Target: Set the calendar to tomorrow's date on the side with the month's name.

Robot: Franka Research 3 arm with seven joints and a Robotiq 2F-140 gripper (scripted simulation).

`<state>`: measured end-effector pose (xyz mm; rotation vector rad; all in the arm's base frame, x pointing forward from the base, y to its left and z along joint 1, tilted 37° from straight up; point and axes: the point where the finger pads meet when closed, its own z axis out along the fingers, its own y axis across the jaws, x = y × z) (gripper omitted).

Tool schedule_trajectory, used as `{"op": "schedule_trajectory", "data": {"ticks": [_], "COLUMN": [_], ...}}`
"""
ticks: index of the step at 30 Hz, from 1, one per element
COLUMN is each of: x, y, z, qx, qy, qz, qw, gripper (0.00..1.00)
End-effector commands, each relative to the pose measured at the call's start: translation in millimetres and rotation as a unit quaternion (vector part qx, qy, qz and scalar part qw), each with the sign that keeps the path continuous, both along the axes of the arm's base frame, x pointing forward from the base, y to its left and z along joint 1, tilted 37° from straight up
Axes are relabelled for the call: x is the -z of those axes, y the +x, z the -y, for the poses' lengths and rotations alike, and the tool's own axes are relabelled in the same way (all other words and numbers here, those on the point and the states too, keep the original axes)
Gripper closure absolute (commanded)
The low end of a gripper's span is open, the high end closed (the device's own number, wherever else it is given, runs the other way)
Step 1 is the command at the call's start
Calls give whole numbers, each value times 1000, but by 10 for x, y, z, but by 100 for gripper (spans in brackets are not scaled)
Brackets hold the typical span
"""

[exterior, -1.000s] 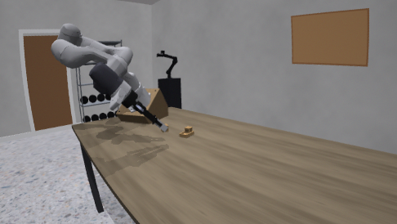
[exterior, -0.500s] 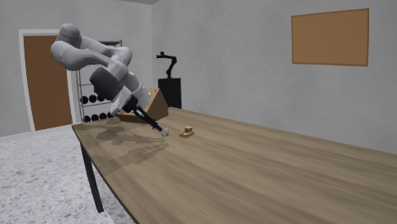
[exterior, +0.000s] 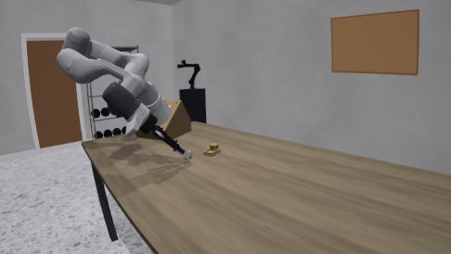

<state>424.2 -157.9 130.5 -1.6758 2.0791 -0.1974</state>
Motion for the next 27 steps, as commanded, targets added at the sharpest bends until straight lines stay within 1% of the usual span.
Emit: {"op": "schedule_trajectory", "data": {"ticks": [1,14,27], "x": [11,72,80], "y": [45,62,64], "z": [40,82,88], "qx": [-6,-6,-6], "qy": [-6,-6,-6], "qz": [7,7,7], "qw": [1000,1000,1000], "gripper": [84,84,84]}}
